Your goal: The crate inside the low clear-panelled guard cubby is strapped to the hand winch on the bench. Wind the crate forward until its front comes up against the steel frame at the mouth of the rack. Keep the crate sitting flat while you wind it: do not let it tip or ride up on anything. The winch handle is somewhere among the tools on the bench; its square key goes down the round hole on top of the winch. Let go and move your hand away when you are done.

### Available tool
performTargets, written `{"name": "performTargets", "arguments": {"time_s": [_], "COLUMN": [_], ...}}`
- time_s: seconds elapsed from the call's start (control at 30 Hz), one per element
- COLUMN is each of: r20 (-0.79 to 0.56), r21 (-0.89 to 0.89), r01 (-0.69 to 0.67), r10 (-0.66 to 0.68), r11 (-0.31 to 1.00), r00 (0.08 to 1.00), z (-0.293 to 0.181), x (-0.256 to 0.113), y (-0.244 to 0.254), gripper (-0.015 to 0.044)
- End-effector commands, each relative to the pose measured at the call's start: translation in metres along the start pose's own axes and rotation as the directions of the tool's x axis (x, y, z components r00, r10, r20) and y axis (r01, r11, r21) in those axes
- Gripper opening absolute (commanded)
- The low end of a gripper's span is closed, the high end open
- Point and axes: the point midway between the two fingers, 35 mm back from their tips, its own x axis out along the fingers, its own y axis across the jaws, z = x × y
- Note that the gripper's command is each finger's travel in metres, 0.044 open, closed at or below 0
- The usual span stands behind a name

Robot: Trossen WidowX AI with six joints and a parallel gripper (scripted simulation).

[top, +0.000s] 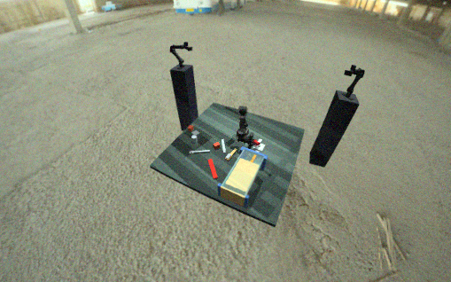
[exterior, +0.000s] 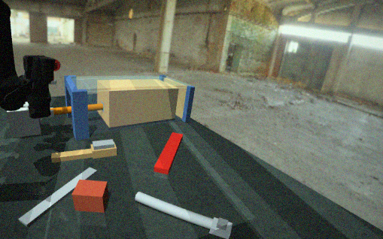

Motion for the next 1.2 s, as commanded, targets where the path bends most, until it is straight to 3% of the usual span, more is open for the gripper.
{"name": "performTargets", "arguments": {"time_s": [0.0, 1.17], "r20": [0.0, -0.001], "r21": [-0.006, -0.006], "r01": [0.002, 0.002], "r10": [-0.002, -0.002], "r11": [1.0, 1.0], "r00": [1.0, 1.0], "z": [-0.0012, -0.0013], "x": [0.0002, 0.0001], "y": [-0.0003, 0.0058], "gripper": [0.0, 0.0]}}
